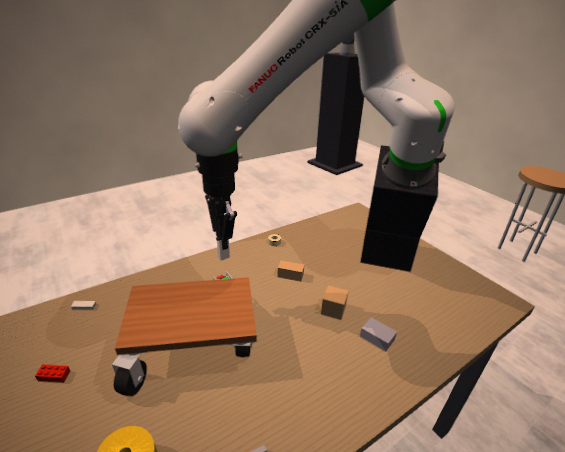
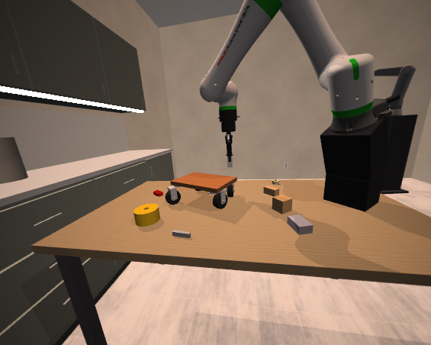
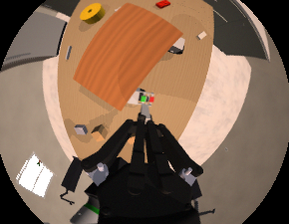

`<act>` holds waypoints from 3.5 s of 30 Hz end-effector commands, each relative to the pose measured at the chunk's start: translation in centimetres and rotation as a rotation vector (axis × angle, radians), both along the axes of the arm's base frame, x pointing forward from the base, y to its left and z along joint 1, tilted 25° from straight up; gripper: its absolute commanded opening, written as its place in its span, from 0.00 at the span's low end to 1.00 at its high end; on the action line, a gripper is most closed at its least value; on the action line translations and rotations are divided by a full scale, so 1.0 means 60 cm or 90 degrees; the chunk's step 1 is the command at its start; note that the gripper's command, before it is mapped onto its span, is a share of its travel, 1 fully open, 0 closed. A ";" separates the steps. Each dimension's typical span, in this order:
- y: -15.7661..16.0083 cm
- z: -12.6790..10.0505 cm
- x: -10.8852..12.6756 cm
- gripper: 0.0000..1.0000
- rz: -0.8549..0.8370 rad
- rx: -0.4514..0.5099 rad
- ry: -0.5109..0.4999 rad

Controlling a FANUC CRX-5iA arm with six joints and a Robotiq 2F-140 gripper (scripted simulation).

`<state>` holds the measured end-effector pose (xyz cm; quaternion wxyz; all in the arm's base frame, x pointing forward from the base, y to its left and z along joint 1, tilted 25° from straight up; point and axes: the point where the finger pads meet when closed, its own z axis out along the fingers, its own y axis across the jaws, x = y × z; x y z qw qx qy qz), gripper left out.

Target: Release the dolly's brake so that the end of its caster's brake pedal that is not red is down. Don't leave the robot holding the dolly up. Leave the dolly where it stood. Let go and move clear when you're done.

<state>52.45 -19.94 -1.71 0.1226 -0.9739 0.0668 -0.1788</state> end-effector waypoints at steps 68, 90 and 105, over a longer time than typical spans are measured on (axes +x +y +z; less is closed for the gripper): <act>0.023 -0.099 0.043 0.00 0.000 0.001 -0.001; 0.024 -0.101 0.044 0.00 0.000 0.001 -0.001; 0.024 -0.101 0.044 0.00 0.000 0.001 -0.001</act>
